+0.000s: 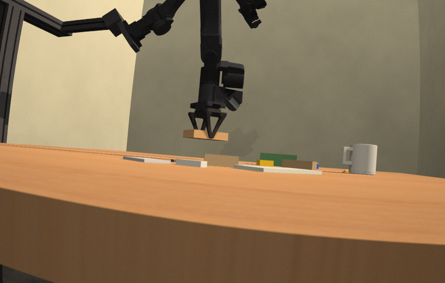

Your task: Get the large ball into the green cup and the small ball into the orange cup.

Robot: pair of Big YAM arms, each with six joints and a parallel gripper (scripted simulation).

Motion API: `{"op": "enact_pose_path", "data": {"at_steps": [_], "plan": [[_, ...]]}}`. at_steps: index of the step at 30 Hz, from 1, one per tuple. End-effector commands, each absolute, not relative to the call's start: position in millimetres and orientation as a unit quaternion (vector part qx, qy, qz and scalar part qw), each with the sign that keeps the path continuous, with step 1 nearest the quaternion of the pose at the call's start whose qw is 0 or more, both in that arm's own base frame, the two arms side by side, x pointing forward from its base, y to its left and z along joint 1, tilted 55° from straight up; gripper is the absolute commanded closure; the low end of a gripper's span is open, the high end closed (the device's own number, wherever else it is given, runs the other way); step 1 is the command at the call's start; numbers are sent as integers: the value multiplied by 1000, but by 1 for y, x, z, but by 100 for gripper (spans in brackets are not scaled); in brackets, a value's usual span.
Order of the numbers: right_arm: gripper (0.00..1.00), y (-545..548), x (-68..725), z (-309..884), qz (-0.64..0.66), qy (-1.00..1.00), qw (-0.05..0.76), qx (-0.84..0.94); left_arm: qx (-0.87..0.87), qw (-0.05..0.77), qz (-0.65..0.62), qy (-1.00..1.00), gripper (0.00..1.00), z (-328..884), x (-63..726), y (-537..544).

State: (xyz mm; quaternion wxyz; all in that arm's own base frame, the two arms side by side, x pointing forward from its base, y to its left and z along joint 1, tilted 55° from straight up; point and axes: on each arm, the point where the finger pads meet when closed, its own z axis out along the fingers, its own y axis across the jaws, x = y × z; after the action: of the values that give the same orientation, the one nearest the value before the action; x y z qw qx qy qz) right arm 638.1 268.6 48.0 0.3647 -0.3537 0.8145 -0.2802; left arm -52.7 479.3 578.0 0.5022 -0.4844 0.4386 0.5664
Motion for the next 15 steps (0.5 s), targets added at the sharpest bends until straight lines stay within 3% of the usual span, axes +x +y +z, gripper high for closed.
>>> {"op": "enact_pose_path", "data": {"at_steps": [1, 15], "plan": [[31, 282, 635, 69, -275, 804, 385, -360, -488, 501, 573, 427, 0, 579, -63, 475], [31, 288, 638, 75, -270, 809, 387, -350, -488, 501, 573, 427, 0, 579, -63, 475]]}}
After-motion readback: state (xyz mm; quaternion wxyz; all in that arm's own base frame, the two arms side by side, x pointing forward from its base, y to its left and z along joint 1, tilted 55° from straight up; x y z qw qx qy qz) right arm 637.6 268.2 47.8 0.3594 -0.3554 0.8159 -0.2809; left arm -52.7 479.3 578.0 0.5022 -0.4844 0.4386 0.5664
